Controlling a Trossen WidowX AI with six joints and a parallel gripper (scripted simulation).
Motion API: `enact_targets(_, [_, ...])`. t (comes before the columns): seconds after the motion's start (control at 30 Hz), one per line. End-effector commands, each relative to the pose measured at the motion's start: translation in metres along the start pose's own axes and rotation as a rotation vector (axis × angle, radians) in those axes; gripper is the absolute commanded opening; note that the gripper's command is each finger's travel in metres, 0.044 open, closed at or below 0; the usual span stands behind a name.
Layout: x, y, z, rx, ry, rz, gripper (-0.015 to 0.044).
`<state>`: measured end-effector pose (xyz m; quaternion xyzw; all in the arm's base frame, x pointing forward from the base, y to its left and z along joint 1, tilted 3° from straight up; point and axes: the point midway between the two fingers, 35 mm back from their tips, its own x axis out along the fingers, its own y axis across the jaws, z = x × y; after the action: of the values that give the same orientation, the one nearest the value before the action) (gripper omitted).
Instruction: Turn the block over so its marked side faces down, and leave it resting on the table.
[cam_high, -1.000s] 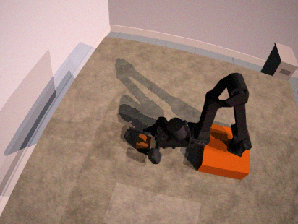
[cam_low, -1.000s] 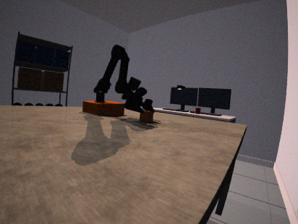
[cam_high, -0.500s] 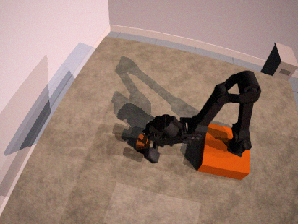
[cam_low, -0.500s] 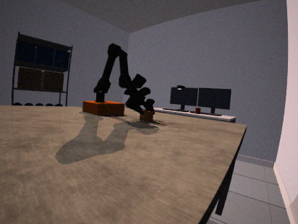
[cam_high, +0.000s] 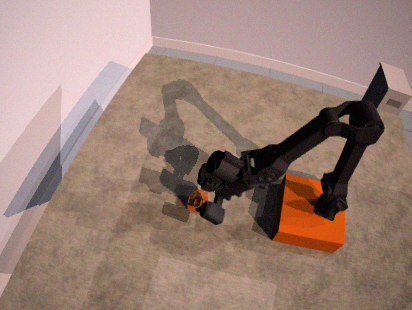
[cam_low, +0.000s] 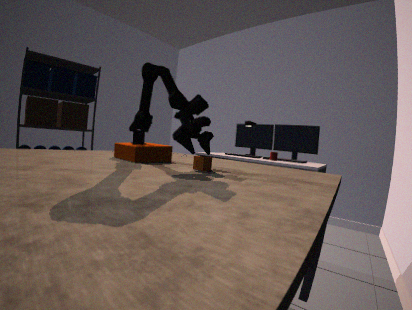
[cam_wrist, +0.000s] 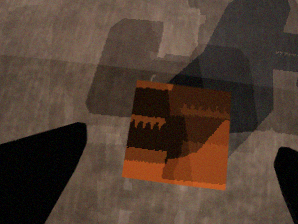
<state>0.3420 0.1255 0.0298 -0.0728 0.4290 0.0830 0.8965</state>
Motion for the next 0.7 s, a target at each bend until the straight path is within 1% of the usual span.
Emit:
enact_targets(0.0, [-0.038,-0.002,0.016,0.02,0.064,0.013,0.044])
enact_targets(0.33, [-0.037,-0.002,0.018,0.019,0.085,0.012,0.044])
enact_targets(0.67, [-0.032,0.0,0.048,0.009,0.401,0.014,0.044])
